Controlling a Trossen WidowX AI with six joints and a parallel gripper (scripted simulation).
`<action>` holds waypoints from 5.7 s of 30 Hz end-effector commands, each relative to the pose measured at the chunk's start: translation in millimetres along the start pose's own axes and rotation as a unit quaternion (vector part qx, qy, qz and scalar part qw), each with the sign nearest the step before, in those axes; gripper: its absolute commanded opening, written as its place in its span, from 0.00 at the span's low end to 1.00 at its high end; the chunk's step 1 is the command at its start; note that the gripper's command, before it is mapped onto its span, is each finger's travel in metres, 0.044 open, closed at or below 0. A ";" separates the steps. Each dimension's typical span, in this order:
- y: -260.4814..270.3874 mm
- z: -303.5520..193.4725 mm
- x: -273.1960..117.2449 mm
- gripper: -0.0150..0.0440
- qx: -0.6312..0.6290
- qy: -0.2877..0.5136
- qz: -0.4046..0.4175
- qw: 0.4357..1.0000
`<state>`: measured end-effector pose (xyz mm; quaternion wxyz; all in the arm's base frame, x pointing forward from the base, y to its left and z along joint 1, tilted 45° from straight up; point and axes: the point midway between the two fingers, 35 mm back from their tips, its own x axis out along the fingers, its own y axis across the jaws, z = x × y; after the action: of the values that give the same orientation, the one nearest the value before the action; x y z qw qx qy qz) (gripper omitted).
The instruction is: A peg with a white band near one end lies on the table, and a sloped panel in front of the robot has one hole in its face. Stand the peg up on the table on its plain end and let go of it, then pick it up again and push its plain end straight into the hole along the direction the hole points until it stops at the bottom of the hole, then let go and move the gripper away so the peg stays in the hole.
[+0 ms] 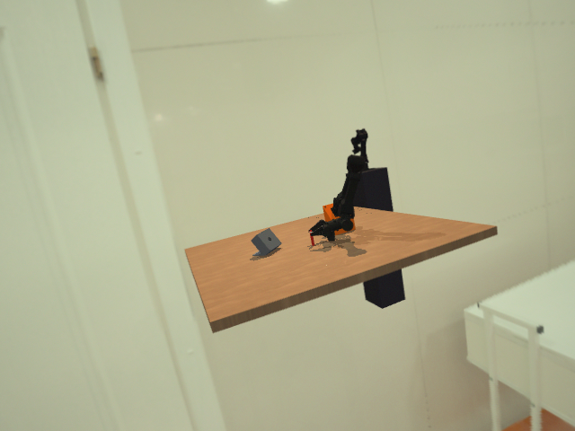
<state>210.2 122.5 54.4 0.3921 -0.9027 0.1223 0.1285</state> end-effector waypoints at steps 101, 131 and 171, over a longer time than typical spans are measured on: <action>-2.3 -61.5 21.0 1.00 -0.021 -0.659 -0.010 0.752; -2.0 -13.0 27.5 1.00 -0.021 -0.659 -0.011 0.752; -1.1 -50.5 25.8 0.25 -0.029 -0.653 -0.009 0.757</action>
<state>239.9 91.1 71.6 0.3548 -0.6055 -0.1757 0.6903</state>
